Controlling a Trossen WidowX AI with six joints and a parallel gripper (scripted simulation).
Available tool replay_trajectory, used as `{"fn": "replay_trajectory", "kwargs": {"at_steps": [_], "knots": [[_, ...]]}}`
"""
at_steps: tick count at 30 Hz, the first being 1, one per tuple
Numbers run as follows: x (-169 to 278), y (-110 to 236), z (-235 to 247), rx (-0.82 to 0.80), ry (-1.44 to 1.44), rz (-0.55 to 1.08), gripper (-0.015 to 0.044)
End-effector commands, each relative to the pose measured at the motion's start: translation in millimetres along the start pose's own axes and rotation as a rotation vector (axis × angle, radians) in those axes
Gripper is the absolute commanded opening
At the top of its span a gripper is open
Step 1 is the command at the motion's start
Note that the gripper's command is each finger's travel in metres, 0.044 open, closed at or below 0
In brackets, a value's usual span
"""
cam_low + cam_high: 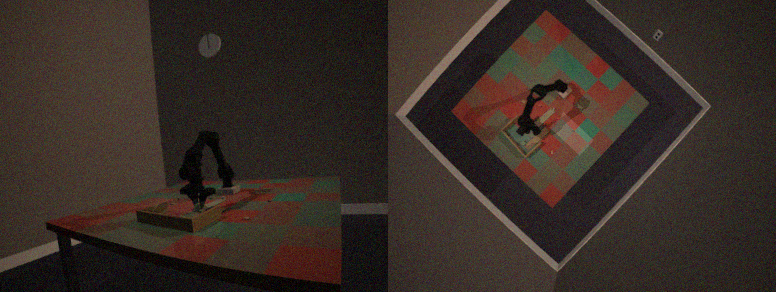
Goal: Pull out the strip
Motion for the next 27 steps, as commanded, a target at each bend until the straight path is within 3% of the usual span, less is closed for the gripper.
{"fn": "replay_trajectory", "kwargs": {"at_steps": [1, 14, 27], "knots": [[7, 7, -2, 0.0, 0.0, 0.002, 0.0], [54, 40, -17, -0.002, 0.003, 0.008, 0.0], [85, 42, -27, -0.001, 0.003, 0.011, 0.0]]}}
Point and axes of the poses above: the point midway between the two fingers, 35 mm back from their tips, its own y axis back along the fingers, its own z axis across the jaws, x = y × z, the point moved 5 cm from there along y, back along the fingers, and after that the axes turned 2 degrees about -y, right-handed, at the moved point
